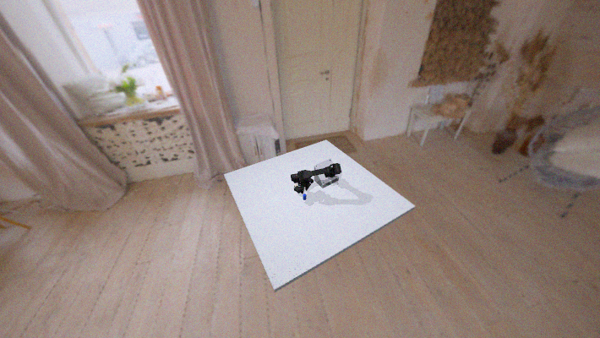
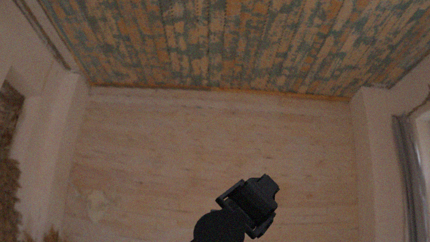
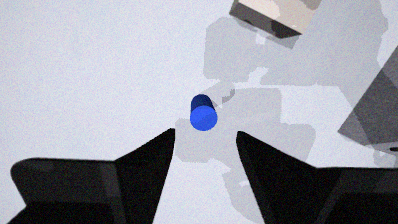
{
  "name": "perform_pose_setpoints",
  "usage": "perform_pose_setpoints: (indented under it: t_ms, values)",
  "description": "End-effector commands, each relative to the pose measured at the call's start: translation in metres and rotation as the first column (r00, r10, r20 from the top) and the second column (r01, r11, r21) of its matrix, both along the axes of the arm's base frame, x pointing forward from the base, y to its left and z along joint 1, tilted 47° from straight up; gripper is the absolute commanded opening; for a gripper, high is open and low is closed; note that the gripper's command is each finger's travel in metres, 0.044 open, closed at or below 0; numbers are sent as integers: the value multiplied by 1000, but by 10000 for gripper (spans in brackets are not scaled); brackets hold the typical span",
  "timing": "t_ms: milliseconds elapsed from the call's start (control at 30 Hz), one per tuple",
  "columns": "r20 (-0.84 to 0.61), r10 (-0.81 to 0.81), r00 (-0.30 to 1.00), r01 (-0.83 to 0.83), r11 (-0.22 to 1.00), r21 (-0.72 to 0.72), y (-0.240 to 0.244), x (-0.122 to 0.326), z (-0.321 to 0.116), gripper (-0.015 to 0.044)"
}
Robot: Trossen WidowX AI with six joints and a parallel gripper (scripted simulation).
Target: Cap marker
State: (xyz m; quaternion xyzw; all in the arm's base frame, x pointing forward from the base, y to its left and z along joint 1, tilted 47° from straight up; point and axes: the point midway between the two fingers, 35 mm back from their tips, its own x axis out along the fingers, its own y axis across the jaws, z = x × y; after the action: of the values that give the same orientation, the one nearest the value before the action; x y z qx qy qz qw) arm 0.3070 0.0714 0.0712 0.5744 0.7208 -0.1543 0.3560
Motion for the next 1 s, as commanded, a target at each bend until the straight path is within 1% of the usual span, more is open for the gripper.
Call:
perform_pose_setpoints:
  t_ms: [0, 100, 967]
  values:
    - [2, -4, 1000, 4, 1000, 5, 5, 0, -4, 245]
    - [2, -4, 1000, 4, 1000, 6, 14, -2, -13, 245]
    - [2, -4, 1000, 4, 1000, 6, 40, -5, -39, 245]
